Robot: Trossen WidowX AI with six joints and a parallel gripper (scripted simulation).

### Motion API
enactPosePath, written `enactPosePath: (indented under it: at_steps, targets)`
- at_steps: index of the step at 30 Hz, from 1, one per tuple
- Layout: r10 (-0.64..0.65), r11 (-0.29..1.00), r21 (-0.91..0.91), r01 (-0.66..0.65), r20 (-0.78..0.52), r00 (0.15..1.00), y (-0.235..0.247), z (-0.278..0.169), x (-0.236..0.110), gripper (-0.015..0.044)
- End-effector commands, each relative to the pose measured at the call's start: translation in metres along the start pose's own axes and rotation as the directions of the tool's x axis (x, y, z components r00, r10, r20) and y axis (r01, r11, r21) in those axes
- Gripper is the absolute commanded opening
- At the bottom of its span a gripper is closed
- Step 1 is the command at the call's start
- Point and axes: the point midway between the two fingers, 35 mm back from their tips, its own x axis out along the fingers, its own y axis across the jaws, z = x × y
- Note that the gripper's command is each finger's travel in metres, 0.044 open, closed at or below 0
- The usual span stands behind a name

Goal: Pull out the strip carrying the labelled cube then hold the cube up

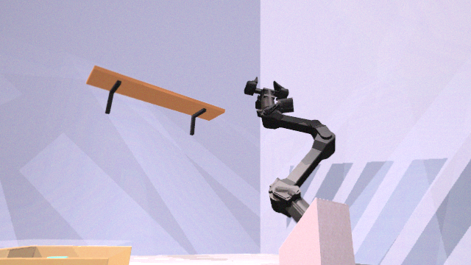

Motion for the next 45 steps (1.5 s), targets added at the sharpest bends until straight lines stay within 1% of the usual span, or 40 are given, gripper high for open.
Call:
enactPosePath:
  at_steps: [1,3,5,10,13,19,24,30,35,40,45]
  targets:
    - [-0.005,1.000,0.003,0.005,0.001,1.000,-0.002,0.001,0.000,0.0400]
    - [-0.049,0.998,0.030,0.049,0.008,0.999,-0.022,0.011,-0.004,0.0400]
    - [-0.116,0.991,0.067,0.114,0.024,0.993,-0.051,0.026,-0.011,0.0400]
    - [-0.180,0.983,0.043,0.176,0.133,0.975,-0.086,0.061,-0.028,0.0400]
    - [-0.251,0.967,0.025,0.252,0.227,0.941,-0.121,0.088,-0.048,0.0400]
    - [-0.434,0.885,0.010,0.466,0.384,0.815,-0.202,0.126,-0.105,0.0400]
    - [-0.598,0.749,0.017,0.663,0.448,0.664,-0.270,0.133,-0.163,0.0400]
    - [-0.777,0.504,0.010,0.864,0.442,0.448,-0.342,0.109,-0.239,0.0400]
    - [-0.888,0.250,-0.050,0.967,0.386,0.249,-0.386,0.070,-0.306,0.0400]
    - [-0.954,-0.003,-0.178,0.984,0.295,0.051,-0.412,0.017,-0.370,0.0400]
    - [-0.972,-0.209,-0.389,0.897,0.182,-0.147,-0.418,-0.047,-0.434,0.0400]
